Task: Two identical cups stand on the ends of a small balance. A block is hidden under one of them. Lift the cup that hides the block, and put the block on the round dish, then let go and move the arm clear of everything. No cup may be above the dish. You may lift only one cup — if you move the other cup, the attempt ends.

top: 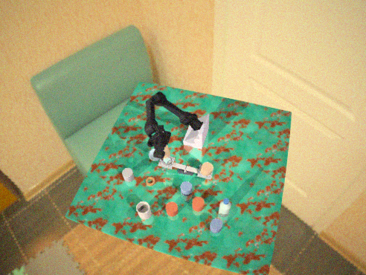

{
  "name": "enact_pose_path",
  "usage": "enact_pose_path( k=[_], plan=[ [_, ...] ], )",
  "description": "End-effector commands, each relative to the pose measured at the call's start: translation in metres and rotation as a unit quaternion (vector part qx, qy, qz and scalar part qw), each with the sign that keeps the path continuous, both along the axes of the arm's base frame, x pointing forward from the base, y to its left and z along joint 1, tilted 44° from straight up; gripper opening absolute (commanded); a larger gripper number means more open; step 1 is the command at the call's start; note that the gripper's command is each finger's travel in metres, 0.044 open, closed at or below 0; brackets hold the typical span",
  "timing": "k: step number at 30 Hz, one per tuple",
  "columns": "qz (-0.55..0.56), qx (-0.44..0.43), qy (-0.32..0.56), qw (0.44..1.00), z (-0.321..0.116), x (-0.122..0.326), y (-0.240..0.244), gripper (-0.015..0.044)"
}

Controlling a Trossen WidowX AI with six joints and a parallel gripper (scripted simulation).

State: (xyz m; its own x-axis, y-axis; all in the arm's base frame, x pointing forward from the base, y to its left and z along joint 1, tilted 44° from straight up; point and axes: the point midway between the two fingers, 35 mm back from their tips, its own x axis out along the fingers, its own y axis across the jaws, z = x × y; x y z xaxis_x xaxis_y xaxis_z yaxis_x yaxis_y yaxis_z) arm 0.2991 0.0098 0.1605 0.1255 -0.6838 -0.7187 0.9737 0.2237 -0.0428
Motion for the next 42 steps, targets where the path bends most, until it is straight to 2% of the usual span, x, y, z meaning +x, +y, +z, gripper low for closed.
enact_pose_path(
  k=[1,13,42],
  plan=[
    [0.002,0.0,0.0,1.0,0.0,0.0,0.001,0.0],
    [0.001,0.002,0.001,1.0,0.001,-0.001,-0.003,0.0],
    [-0.009,0.042,0.003,0.999,0.022,-0.066,-0.131,0.0]
  ],
)
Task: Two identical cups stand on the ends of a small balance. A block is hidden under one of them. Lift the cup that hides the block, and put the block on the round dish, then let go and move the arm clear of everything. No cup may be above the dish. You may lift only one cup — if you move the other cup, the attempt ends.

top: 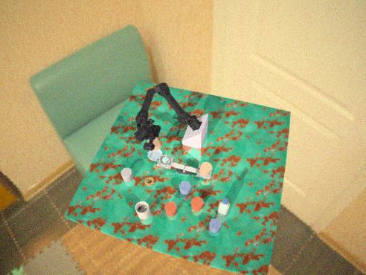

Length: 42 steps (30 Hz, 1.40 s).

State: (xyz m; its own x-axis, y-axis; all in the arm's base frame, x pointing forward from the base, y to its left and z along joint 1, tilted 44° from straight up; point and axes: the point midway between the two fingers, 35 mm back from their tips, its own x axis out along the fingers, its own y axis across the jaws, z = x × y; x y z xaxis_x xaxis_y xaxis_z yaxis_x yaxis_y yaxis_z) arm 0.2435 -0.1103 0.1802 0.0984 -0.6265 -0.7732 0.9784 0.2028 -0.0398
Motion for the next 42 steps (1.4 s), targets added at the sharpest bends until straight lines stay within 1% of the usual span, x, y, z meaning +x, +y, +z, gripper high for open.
enact_pose_path(
  k=[1,13,24,29,36,42],
  plan=[
    [0.004,0.001,-0.005,1.0,0.003,-0.013,-0.014,0.0],
    [0.01,-0.015,-0.012,1.0,0.009,-0.052,-0.049,0.0],
    [0.015,-0.046,-0.011,0.999,0.013,-0.087,-0.071,0.0],
    [0.015,-0.047,-0.011,0.999,0.008,-0.086,-0.077,0.0],
    [0.015,-0.048,-0.011,0.999,-0.013,-0.082,-0.097,0.0],
    [0.015,-0.048,-0.011,0.999,-0.015,-0.082,-0.099,0.0]
  ],
)
